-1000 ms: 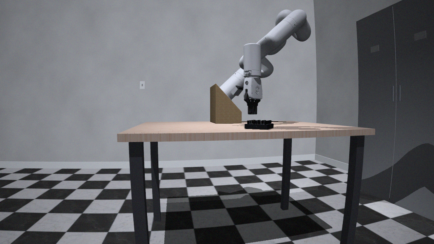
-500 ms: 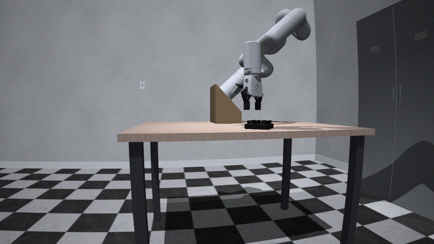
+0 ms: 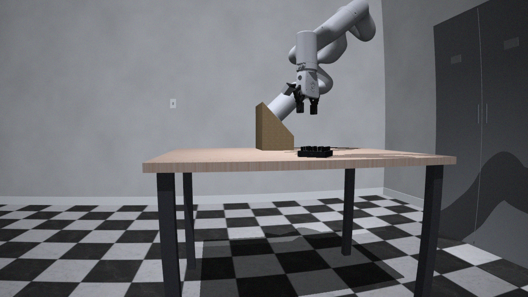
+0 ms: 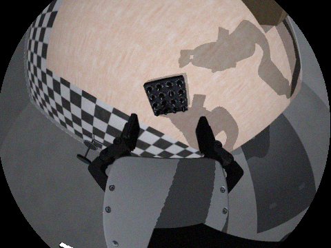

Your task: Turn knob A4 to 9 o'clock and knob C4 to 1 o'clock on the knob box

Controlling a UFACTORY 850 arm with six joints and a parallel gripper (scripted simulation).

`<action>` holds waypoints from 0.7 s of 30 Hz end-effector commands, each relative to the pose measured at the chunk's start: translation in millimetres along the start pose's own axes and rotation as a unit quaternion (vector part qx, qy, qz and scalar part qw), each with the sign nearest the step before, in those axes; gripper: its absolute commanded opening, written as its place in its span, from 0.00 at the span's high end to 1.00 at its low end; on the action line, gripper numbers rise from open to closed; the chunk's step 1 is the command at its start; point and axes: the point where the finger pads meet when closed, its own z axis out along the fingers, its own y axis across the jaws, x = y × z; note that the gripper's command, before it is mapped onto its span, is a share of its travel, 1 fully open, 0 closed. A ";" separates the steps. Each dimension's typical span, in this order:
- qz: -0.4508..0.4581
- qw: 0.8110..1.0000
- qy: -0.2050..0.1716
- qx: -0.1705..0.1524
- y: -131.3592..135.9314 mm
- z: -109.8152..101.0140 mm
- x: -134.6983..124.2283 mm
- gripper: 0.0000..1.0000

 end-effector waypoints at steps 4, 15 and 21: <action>0.000 1.000 0.000 -0.001 0.5 -24.6 -0.5 0.00; 0.000 1.000 0.000 -0.001 0.5 -25.6 -0.4 0.00; 0.000 1.000 0.000 -0.001 0.5 -25.6 -0.4 0.00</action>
